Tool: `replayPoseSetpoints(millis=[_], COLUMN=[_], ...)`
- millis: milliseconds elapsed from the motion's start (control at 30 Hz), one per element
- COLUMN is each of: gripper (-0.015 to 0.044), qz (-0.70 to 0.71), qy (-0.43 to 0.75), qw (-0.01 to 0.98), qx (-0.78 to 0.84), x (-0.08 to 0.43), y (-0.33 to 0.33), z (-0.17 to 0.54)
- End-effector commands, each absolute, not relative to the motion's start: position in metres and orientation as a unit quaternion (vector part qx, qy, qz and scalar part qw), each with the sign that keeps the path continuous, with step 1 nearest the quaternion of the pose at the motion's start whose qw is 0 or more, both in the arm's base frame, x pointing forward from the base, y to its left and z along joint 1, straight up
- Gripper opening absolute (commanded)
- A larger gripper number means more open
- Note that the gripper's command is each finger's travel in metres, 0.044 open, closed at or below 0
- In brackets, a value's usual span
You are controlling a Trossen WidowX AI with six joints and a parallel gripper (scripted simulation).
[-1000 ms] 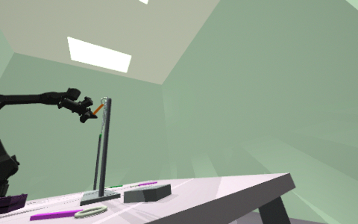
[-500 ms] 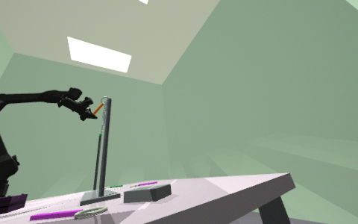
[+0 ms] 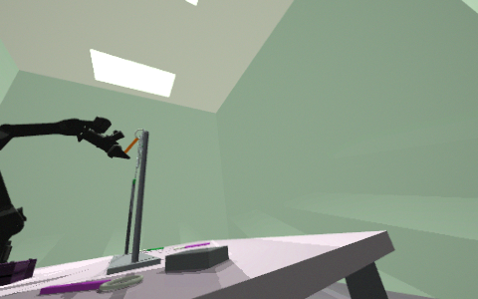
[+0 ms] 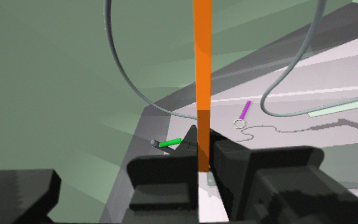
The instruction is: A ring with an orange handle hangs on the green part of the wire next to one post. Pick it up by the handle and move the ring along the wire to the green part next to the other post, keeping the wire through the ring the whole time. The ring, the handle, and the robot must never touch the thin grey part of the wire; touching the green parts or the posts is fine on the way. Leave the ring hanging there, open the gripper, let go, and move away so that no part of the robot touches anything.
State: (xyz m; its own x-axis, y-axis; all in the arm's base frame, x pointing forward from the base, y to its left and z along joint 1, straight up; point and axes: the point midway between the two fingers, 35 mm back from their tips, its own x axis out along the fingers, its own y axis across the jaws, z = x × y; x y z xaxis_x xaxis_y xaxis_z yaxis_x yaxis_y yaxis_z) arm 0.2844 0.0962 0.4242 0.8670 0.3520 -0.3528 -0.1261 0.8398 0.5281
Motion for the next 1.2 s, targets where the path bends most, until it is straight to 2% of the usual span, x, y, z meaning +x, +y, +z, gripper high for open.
replayPoseSetpoints(millis=[0,1167], gripper=[-0.0150,-0.0150], qz=[0.121,0.065], qy=[0.227,0.245], qw=[0.939,0.967], qx=[0.227,0.020], x=[0.285,0.285], y=[0.095,0.080], z=[0.423,0.420])
